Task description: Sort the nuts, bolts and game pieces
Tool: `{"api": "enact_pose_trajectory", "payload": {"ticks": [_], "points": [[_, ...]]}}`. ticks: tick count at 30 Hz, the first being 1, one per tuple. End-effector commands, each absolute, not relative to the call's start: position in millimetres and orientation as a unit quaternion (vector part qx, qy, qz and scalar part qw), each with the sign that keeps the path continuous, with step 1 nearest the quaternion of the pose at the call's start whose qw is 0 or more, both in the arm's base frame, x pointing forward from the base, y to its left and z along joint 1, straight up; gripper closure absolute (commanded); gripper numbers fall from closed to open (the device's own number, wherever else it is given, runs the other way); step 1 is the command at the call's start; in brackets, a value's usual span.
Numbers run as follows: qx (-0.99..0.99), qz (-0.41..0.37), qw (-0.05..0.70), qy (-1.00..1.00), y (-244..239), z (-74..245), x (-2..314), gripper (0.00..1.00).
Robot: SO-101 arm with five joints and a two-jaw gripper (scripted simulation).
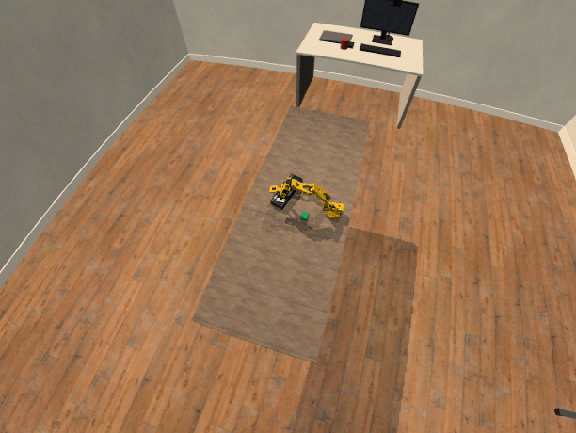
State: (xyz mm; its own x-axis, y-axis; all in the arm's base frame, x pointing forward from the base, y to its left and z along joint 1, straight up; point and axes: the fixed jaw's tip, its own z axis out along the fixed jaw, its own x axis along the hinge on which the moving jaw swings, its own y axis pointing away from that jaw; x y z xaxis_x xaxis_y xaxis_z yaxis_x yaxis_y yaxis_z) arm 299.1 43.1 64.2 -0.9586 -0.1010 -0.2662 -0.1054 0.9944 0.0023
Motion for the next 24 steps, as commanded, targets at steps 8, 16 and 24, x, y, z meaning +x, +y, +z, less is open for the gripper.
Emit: {"api": "enact_pose_trajectory", "payload": {"ticks": [8,16,24], "points": [[-0.054,0.011,0.172,0.984,43,92,299,0.77],[-0.043,0.006,0.159,0.986,30,111,277,0.77],[-0.03,0.0,0.143,0.989,16,125,242,0.77]]}}
